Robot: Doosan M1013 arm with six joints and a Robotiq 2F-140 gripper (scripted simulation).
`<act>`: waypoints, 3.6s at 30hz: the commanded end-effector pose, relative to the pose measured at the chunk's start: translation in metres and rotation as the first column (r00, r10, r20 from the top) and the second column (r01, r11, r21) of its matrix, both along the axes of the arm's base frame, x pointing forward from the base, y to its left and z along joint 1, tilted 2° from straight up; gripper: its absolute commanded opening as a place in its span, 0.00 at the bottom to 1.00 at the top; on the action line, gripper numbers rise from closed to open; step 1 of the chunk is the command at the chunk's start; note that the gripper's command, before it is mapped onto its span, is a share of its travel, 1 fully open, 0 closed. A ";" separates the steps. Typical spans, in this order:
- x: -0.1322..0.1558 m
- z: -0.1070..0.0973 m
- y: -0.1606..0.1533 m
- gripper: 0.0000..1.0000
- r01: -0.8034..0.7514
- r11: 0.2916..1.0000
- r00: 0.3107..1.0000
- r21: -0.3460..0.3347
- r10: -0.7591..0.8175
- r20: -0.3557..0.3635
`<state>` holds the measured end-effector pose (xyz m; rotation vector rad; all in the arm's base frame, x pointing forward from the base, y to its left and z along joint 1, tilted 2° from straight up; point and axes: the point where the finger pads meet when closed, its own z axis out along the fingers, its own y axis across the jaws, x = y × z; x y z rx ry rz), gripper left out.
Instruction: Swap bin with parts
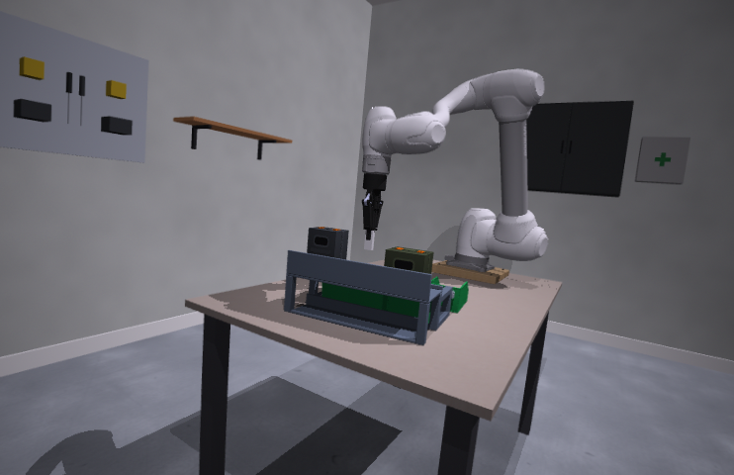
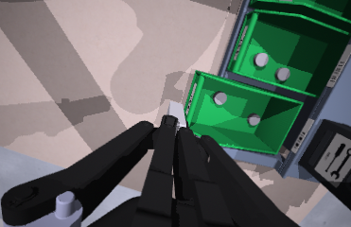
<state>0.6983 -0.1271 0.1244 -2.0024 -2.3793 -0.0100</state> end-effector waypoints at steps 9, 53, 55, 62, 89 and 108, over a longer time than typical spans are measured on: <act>0.000 0.000 0.000 0.10 0.000 1.000 1.000 0.000 0.000 0.000; -0.002 -0.080 0.002 0.10 -0.001 1.000 1.000 0.001 0.001 -0.001; -0.002 -0.086 0.002 0.10 -0.001 1.000 1.000 0.001 0.001 -0.001; -0.002 -0.103 0.002 0.10 -0.001 1.000 1.000 0.001 0.001 -0.001; -0.003 -0.114 0.003 0.10 -0.001 1.000 1.000 0.001 0.001 -0.001; 0.012 -0.114 0.005 0.10 -0.001 1.000 1.000 0.001 0.001 -0.001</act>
